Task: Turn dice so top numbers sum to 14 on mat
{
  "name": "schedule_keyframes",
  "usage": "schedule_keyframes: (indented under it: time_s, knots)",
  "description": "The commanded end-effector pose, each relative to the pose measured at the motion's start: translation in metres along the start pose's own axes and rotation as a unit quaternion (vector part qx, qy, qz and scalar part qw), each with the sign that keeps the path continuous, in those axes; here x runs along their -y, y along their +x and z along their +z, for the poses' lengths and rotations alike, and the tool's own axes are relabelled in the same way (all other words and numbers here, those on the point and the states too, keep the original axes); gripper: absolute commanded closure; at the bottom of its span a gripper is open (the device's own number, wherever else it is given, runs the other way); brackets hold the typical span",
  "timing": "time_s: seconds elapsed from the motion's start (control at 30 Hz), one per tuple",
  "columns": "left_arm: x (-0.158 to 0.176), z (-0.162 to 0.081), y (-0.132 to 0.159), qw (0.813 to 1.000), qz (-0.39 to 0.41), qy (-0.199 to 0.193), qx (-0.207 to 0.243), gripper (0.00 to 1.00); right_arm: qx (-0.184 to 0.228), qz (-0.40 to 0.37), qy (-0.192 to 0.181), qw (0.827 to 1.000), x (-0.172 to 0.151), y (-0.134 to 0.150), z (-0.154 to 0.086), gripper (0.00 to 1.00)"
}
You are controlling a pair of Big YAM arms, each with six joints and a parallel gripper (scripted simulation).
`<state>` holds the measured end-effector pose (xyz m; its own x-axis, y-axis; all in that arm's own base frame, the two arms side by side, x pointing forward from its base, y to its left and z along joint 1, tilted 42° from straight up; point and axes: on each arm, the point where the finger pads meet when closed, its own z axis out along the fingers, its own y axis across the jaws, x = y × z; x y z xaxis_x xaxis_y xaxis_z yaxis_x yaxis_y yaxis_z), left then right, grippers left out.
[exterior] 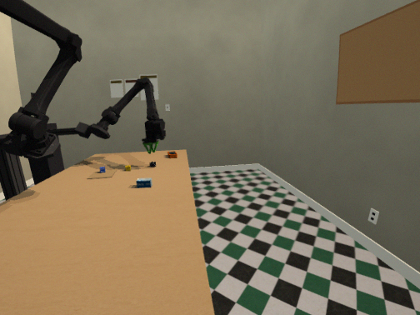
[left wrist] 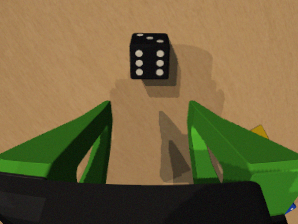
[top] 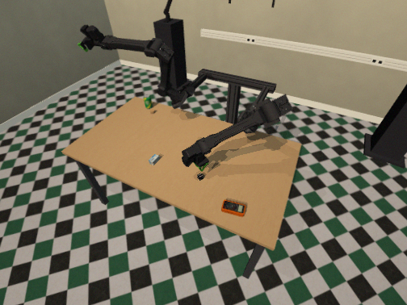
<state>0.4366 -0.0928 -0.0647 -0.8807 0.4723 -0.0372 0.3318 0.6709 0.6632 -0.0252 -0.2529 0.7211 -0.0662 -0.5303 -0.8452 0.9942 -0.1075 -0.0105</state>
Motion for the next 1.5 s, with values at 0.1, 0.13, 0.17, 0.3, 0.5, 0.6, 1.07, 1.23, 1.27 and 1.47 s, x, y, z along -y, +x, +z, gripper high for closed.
schedule_keyframes:
  time_s: [0.1, 0.13, 0.17, 0.3, 0.5, 0.6, 1.07, 1.23, 1.27, 1.47]
  knots:
    - [-0.001, 0.010, 0.002, 1.000, 0.001, 0.001, -0.004, 0.55, 0.026, 0.004, 0.003, 1.000, 0.003, -0.022, -0.009, 0.00]
    - [0.000, 0.011, 0.002, 1.000, 0.001, 0.001, -0.004, 0.55, 0.026, 0.004, 0.003, 1.000, 0.003, -0.022, -0.009, 0.00]
    - [0.000, 0.012, 0.003, 1.000, 0.002, 0.001, -0.005, 0.55, 0.026, 0.004, 0.003, 1.000, 0.003, -0.022, -0.009, 0.00]
    - [-0.001, 0.014, 0.001, 1.000, 0.001, 0.001, -0.004, 0.55, 0.026, 0.004, 0.003, 1.000, 0.003, -0.022, -0.009, 0.00]
    - [-0.001, 0.018, 0.003, 1.000, 0.002, 0.001, -0.005, 0.55, 0.026, 0.004, 0.003, 1.000, 0.003, -0.022, -0.009, 0.00]
    - [-0.001, 0.022, 0.002, 1.000, 0.001, 0.001, -0.004, 0.55, 0.026, 0.004, 0.003, 1.000, 0.003, -0.022, -0.009, 0.00]
    - [-0.001, 0.041, 0.003, 1.000, 0.001, 0.002, -0.004, 0.55, 0.026, 0.004, 0.003, 1.000, 0.003, -0.022, -0.009, 0.00]
    - [-0.001, 0.049, 0.002, 1.000, 0.001, 0.001, -0.004, 0.55, 0.026, 0.004, 0.003, 1.000, 0.003, -0.022, -0.009, 0.00]
    - [-0.002, 0.050, 0.001, 1.000, 0.000, 0.001, -0.003, 0.55, 0.026, 0.004, 0.003, 1.000, 0.003, -0.022, -0.009, 0.00]
    - [-0.002, 0.057, -0.001, 1.000, -0.001, 0.001, -0.002, 0.55, 0.026, 0.004, 0.003, 1.000, 0.003, -0.022, -0.009, 0.00]
